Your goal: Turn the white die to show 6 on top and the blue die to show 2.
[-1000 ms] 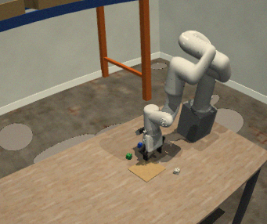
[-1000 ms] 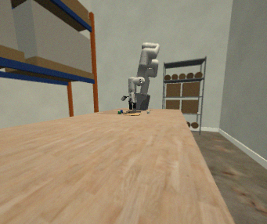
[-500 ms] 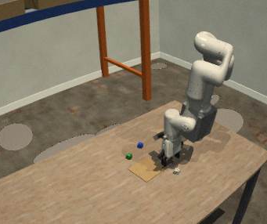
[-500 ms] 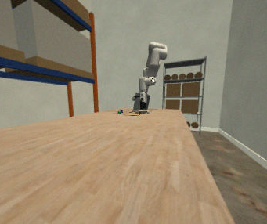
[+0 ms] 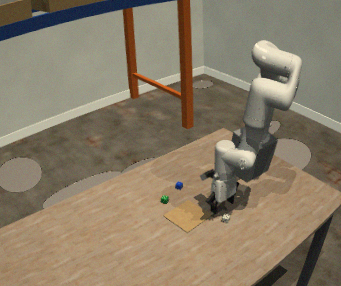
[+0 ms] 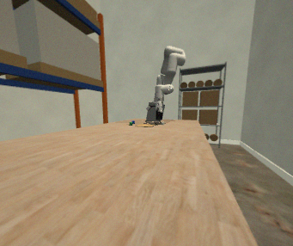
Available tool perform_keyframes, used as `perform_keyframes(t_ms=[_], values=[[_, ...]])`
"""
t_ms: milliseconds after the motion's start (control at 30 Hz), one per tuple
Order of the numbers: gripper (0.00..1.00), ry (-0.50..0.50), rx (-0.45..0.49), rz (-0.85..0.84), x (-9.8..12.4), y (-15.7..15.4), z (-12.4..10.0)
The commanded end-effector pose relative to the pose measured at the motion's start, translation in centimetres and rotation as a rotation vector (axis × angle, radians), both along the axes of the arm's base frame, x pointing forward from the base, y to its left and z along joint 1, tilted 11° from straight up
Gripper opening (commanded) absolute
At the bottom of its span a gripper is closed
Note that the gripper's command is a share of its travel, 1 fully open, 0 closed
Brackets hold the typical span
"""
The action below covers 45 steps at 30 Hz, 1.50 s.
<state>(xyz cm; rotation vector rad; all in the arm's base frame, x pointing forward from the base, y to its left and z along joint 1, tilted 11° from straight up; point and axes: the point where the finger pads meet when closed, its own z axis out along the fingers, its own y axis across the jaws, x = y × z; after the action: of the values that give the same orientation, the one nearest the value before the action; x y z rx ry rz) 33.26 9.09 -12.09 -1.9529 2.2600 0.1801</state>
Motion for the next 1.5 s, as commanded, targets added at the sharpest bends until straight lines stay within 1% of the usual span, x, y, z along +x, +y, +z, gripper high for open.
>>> perform_keyframes(t_ms=[0,1167,1267,1433,1467], values=[[1.00,-0.002,0.000,0.000,0.1,0.0,0.1],[1.00,-0.002,0.000,0.000,0.1,0.0,0.1],[1.00,-0.002,0.000,0.000,0.1,0.0,0.5],[1.00,-0.002,0.000,0.000,0.0,-0.3,2.0],[1.00,-0.002,0.000,0.000,0.0,-0.3,2.0]])
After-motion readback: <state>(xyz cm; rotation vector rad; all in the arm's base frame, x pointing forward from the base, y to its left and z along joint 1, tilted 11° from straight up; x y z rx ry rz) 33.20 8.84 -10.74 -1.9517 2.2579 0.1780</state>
